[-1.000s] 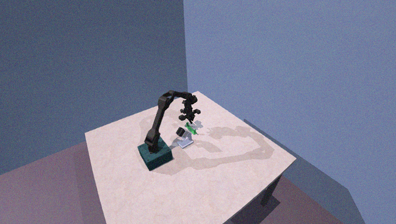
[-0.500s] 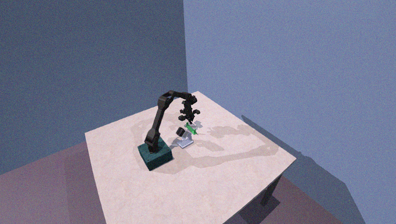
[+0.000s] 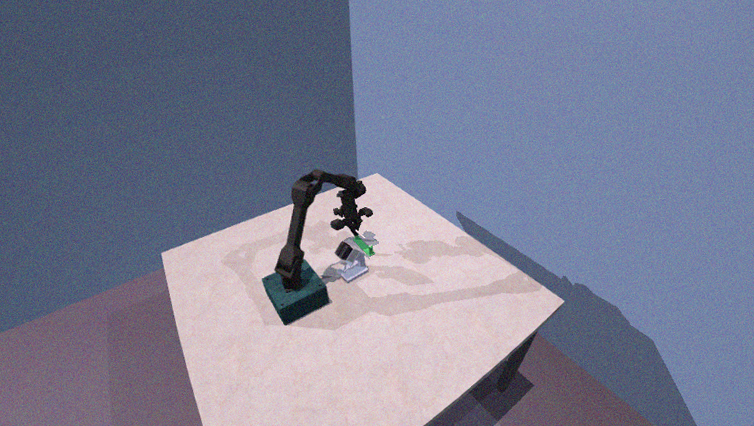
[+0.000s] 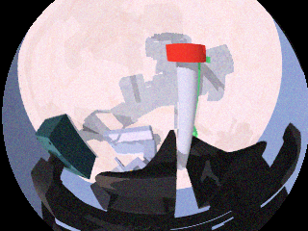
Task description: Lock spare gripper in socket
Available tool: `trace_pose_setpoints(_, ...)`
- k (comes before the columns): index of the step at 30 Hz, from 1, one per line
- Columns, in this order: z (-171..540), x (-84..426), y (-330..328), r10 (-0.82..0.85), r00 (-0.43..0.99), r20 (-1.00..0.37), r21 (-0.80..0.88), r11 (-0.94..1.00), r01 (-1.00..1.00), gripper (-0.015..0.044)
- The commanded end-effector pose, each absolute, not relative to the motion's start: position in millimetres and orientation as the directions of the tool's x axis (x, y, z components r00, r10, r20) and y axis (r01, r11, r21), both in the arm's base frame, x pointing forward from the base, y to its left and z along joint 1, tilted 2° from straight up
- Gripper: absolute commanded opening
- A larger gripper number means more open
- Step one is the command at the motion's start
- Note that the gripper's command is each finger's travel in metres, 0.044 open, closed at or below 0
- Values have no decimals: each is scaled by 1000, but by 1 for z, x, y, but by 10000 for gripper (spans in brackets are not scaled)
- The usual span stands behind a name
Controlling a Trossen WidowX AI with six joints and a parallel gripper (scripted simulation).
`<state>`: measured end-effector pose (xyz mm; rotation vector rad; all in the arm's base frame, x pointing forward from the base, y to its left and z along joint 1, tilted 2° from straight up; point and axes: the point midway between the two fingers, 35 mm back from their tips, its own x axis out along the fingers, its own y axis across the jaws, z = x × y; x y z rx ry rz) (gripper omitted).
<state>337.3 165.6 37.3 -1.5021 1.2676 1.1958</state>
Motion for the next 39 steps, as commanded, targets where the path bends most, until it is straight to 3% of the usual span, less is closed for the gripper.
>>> trace_pose_setpoints(1, 42, 323, 166, -206, 47, -977, -13, -164, -986, 0)
trace_pose_setpoints(19, 50, 271, 159, -205, 50, -977, -11, -190, -982, 0)
trace_pose_setpoints(39, -3, 270, 162, -200, 52, -979, -13, -192, -981, 0)
